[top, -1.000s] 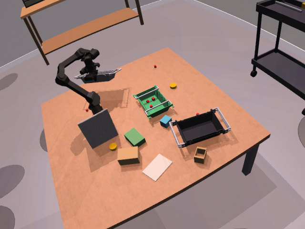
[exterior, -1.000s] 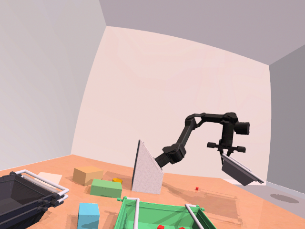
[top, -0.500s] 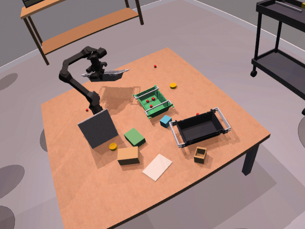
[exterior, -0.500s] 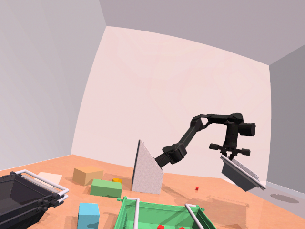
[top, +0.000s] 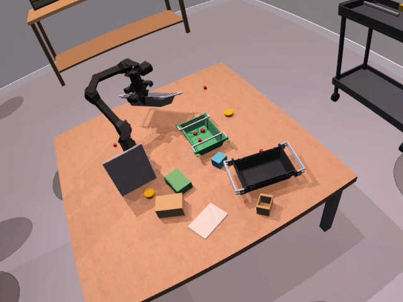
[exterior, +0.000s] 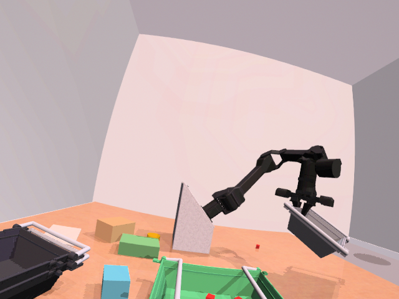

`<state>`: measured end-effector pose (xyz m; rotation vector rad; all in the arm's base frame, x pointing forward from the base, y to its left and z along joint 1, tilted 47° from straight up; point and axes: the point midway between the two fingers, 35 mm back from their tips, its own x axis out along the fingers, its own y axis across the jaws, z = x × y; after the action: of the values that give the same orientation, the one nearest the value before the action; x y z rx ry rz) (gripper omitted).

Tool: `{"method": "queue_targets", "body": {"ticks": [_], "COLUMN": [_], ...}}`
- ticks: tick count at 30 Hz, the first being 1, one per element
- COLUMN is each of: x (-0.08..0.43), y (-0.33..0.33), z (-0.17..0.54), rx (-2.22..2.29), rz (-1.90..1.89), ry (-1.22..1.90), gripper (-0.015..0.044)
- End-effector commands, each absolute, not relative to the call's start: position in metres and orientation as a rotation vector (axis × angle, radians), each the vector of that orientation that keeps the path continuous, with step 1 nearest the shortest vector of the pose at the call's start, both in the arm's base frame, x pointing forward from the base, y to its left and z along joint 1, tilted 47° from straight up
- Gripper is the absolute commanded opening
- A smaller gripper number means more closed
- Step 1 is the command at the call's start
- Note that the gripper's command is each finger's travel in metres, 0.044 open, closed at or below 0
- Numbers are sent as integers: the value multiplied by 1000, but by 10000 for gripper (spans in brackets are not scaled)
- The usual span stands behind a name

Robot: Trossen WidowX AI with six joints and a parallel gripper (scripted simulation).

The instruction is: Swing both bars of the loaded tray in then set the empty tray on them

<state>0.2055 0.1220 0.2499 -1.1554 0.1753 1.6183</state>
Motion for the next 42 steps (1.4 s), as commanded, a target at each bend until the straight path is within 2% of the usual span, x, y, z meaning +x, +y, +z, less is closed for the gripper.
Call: {"method": "queue_targets", "body": {"ticks": [1, 42], "x": [221, 315], "y": [113, 3], "z": [247, 151], "rx": [-1147, -828], "rz": [1588, 1482], "ry": [202, 514], "gripper": [0, 0]}}
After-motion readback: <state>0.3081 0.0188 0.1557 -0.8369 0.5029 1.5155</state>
